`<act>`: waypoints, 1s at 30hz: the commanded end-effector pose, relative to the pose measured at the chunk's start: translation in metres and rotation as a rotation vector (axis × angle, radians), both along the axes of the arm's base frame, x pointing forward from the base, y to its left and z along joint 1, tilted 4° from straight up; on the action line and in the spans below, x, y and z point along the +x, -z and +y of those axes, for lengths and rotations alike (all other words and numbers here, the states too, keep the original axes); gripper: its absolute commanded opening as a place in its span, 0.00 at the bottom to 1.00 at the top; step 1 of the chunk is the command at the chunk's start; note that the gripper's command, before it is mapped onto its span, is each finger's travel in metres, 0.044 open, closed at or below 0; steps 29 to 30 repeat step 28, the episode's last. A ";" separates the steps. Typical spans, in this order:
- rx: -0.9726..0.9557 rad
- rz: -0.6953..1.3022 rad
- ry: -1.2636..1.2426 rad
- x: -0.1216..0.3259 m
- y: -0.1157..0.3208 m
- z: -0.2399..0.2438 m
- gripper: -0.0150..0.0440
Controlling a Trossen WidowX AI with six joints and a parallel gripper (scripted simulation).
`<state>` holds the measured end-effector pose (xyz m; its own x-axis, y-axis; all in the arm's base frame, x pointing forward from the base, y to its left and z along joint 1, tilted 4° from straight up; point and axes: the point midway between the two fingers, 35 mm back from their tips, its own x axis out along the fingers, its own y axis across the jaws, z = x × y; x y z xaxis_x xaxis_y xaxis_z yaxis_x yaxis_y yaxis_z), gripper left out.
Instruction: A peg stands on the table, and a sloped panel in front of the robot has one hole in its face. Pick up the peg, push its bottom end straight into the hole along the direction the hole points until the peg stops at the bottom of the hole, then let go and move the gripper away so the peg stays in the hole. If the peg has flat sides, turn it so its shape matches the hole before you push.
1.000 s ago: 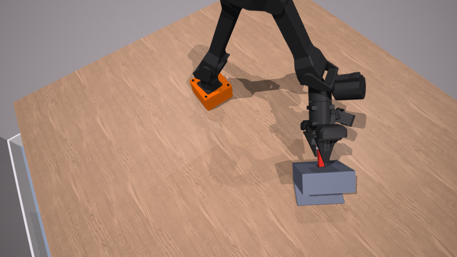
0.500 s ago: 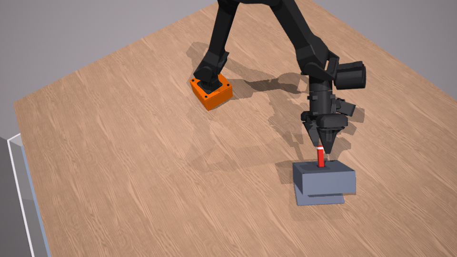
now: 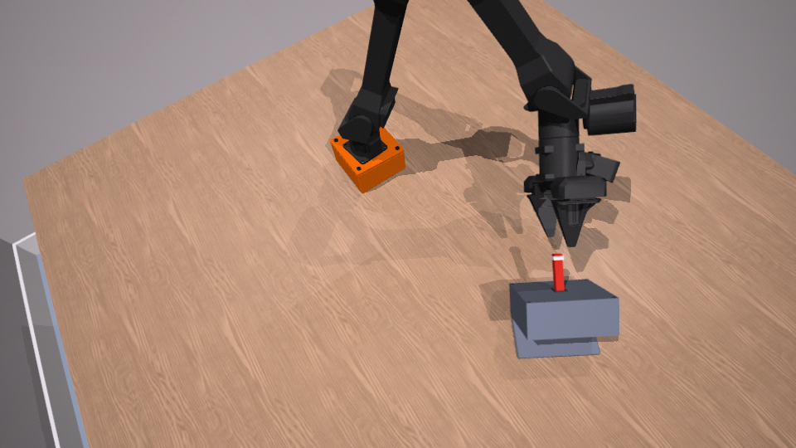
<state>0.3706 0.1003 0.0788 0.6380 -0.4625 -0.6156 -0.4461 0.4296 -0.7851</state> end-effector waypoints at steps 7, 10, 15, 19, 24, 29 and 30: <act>0.002 -0.011 0.003 -0.013 -0.013 0.010 1.00; 0.002 -0.011 0.002 -0.016 -0.015 0.013 1.00; 0.001 -0.012 0.001 -0.021 -0.018 0.017 1.00; 0.002 -0.012 0.001 -0.025 -0.021 0.020 1.00; 0.001 -0.012 0.000 -0.031 -0.025 0.023 1.00; 0.001 -0.012 0.000 -0.031 -0.025 0.024 1.00; 0.001 -0.012 0.000 -0.031 -0.025 0.024 1.00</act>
